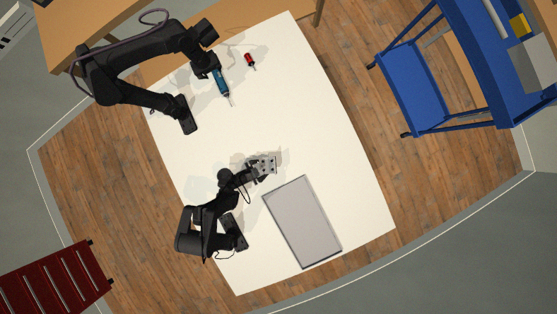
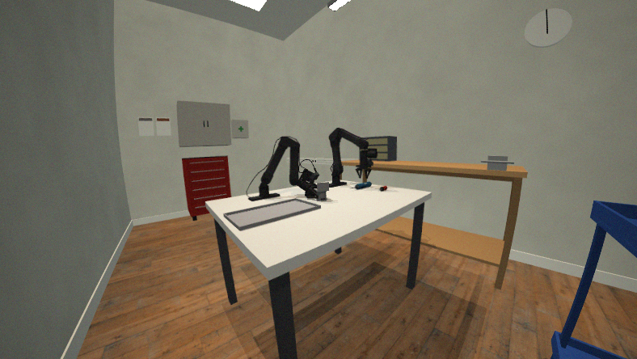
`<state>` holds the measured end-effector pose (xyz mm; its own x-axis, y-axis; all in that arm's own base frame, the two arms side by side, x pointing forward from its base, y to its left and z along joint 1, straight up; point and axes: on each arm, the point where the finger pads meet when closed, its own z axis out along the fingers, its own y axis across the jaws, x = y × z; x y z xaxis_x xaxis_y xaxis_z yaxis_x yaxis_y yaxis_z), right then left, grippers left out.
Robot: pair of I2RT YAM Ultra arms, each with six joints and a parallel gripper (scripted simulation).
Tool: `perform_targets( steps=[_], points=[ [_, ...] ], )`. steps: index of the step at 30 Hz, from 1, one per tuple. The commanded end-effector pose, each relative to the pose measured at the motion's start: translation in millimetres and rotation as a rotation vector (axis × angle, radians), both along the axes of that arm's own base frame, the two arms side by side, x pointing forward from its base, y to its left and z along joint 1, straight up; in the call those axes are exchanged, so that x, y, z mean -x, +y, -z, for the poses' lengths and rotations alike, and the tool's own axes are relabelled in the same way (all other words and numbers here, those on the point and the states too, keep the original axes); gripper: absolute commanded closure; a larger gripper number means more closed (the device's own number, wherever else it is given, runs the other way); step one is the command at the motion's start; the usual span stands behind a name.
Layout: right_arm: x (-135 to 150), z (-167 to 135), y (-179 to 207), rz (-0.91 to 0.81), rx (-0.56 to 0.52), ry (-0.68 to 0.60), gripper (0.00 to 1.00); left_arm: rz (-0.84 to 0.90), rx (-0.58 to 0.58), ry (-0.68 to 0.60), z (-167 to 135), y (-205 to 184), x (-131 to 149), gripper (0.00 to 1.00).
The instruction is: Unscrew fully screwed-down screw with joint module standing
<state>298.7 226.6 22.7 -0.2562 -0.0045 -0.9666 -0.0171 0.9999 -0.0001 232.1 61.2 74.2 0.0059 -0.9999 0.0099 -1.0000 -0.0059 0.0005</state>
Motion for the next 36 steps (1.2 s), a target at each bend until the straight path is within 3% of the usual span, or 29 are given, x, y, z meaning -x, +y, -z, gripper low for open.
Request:
perform_targets(
  steps=[1, 12, 24, 29, 31, 36],
  points=[
    [-2, -5, 2, 0.002, -0.019, -0.012, 0.41, 0.0, -0.002, -0.003, -3, 0, 0, 0.35],
    [-2, -5, 2, 0.002, -0.019, -0.012, 0.41, 0.0, -0.002, -0.003, -3, 0, 0, 0.35],
    [-2, -5, 2, 0.002, -0.019, -0.012, 0.41, 0.004, 0.002, 0.024, 26, -2, 4, 0.35],
    [-2, -5, 2, 0.002, -0.019, -0.012, 0.41, 0.004, -0.013, -0.035, 12, 1, -7, 0.35],
    [-2, -5, 2, 0.002, -0.019, -0.012, 0.41, 0.005, 0.001, 0.023, 29, -2, 4, 0.35],
    [-2, -5, 2, 0.002, -0.019, -0.012, 0.41, 0.005, 0.001, 0.025, 38, -2, 4, 0.35]
  ],
)
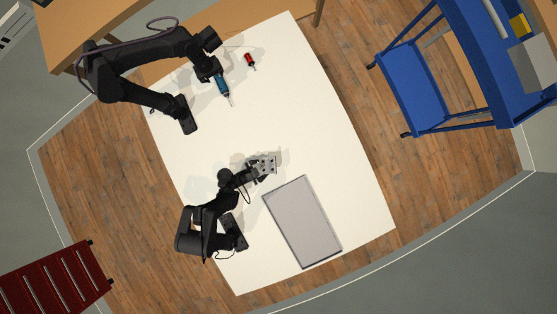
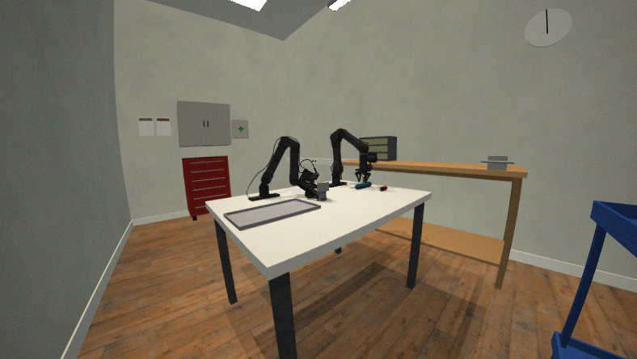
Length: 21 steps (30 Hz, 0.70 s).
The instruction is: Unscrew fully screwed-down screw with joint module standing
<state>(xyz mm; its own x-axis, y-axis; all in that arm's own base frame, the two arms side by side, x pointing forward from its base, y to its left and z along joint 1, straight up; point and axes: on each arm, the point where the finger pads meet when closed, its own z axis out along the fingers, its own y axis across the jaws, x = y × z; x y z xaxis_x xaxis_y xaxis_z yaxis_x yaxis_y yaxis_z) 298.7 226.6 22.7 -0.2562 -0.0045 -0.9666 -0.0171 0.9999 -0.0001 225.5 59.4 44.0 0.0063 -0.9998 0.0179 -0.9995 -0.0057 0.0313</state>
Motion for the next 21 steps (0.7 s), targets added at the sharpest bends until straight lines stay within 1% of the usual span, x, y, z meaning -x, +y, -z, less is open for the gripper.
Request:
perform_targets(
  steps=[1, 5, 7, 10, 11, 12, 21],
  points=[
    [-2, -5, 2, 0.002, -0.019, -0.012, 0.41, 0.005, -0.009, -0.016, 7, 0, -3, 0.35],
    [-2, -5, 2, 0.002, -0.019, -0.012, 0.41, 0.004, -0.007, -0.006, 16, 0, -2, 0.35],
    [-2, -5, 2, 0.002, -0.019, -0.012, 0.41, 0.004, -0.021, -0.058, 4, 3, -12, 0.35],
    [-2, -5, 2, 0.002, -0.019, -0.012, 0.41, 0.004, -0.021, -0.061, 3, 3, -13, 0.35],
    [-2, -5, 2, 0.002, -0.019, -0.012, 0.41, 0.006, -0.011, -0.019, 14, 1, -3, 0.35],
    [-2, -5, 2, 0.002, -0.019, -0.012, 0.41, 0.006, -0.008, -0.006, 19, 0, -2, 0.35],
    [-2, -5, 2, 0.002, -0.019, -0.012, 0.41, 0.005, -0.008, -0.006, 34, 1, -2, 0.35]
  ],
)
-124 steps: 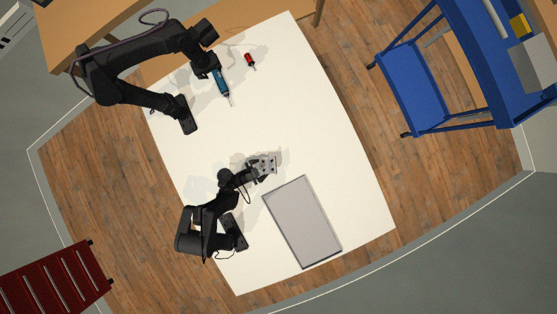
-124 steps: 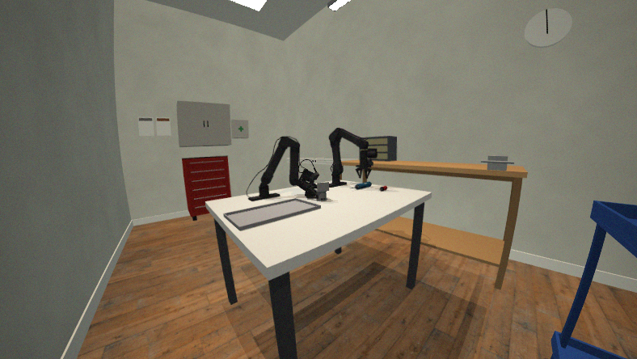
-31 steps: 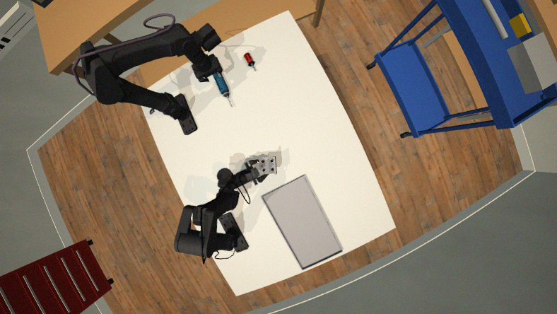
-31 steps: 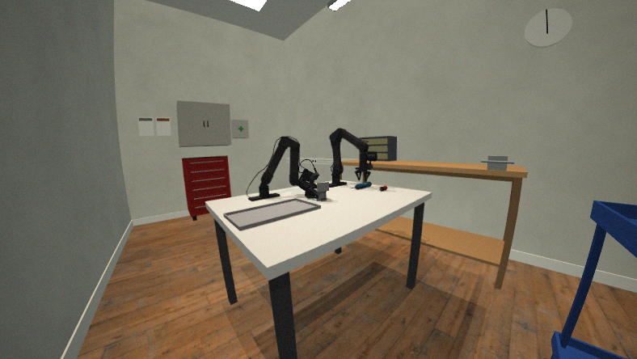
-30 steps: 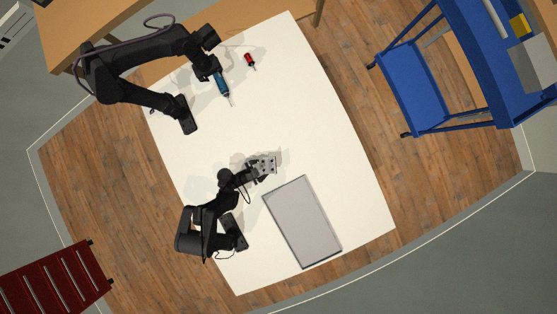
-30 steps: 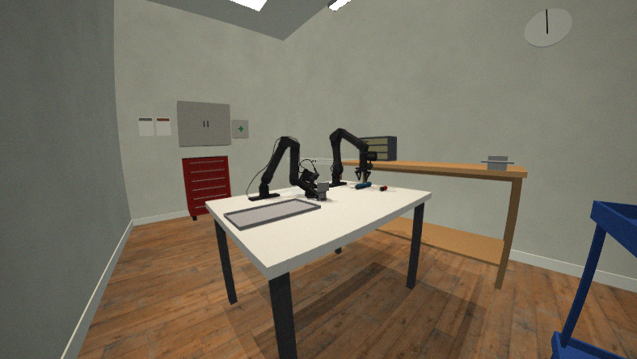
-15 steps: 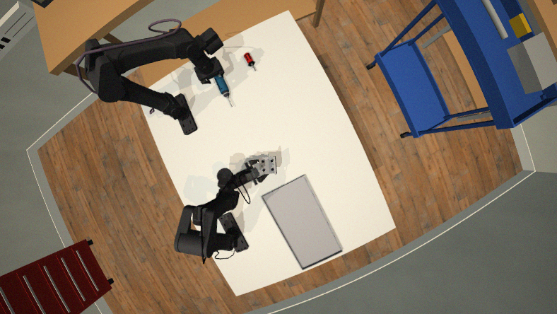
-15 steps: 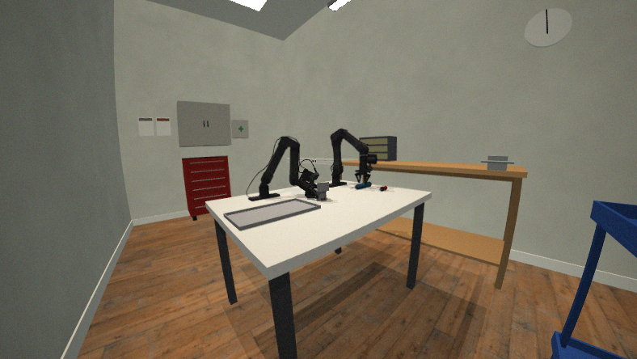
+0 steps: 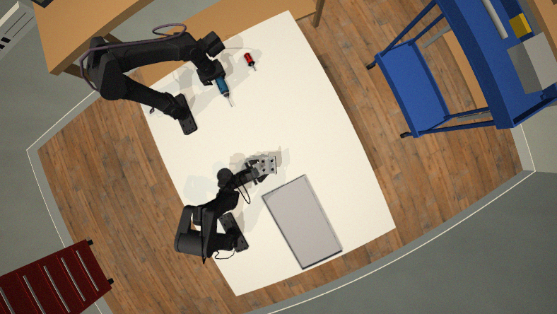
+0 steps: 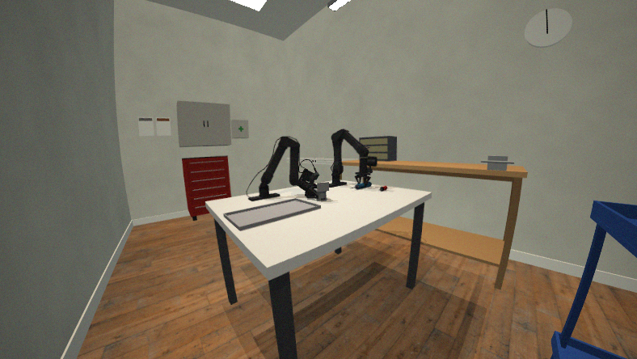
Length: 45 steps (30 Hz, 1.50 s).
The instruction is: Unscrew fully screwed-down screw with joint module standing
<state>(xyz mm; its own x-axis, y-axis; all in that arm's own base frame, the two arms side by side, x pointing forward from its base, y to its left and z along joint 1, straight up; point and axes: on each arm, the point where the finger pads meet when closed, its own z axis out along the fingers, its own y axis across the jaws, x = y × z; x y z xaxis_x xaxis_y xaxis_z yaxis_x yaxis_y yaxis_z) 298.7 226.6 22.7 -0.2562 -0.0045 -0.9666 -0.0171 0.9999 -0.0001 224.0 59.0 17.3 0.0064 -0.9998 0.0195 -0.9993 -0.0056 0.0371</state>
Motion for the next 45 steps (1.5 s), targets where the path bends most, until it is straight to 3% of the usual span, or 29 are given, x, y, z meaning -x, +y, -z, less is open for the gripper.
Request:
perform_targets(
  steps=[1, 4, 45],
  points=[
    [-2, -5, 2, 0.002, -0.019, -0.012, 0.41, 0.005, -0.01, -0.011, 9, 1, -3, 0.35],
    [-2, -5, 2, 0.002, -0.019, -0.012, 0.41, 0.005, -0.023, -0.062, -3, 4, -14, 0.35],
    [-2, -5, 2, 0.002, -0.019, -0.012, 0.41, 0.007, -0.029, -0.038, 5, 6, -7, 0.35]
  ],
)
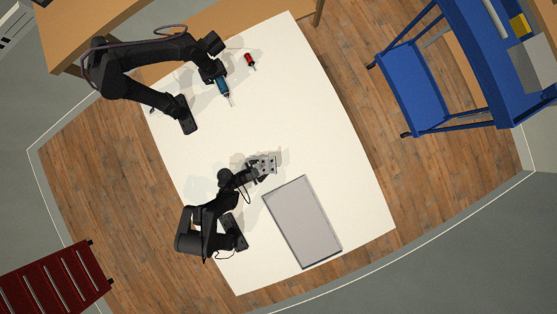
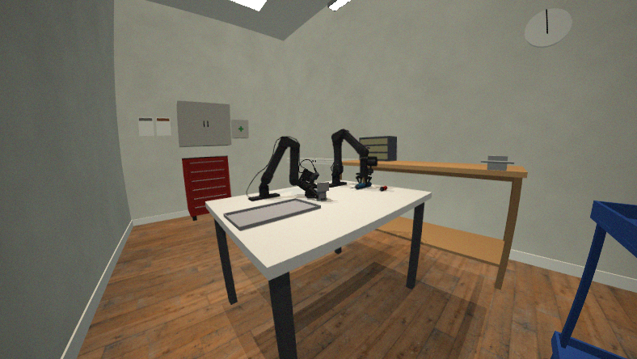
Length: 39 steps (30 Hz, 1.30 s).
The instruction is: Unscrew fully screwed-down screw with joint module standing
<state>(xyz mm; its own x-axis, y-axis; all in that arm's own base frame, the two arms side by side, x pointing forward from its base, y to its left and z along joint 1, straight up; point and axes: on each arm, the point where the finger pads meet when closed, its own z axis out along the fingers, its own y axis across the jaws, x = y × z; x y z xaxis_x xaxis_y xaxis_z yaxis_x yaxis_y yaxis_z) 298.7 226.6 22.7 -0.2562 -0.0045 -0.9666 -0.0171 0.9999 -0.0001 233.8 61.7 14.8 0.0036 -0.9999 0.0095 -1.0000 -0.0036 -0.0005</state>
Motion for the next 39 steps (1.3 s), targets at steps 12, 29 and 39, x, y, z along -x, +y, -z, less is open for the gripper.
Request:
perform_targets(
  steps=[12, 29, 39],
  points=[
    [-1.7, -5.0, 1.8, 0.002, -0.019, -0.012, 0.41, 0.002, -0.014, -0.008, -1.3, 2.4, -1.5, 0.35],
    [-1.7, -5.0, 1.8, 0.002, -0.019, -0.012, 0.41, 0.004, -0.025, 0.0, 2.4, 3.7, 3.6, 0.35],
    [-1.7, -5.0, 1.8, 0.002, -0.019, -0.012, 0.41, 0.004, -0.025, 0.0, 2.4, 3.7, 3.6, 0.45]
  ],
)
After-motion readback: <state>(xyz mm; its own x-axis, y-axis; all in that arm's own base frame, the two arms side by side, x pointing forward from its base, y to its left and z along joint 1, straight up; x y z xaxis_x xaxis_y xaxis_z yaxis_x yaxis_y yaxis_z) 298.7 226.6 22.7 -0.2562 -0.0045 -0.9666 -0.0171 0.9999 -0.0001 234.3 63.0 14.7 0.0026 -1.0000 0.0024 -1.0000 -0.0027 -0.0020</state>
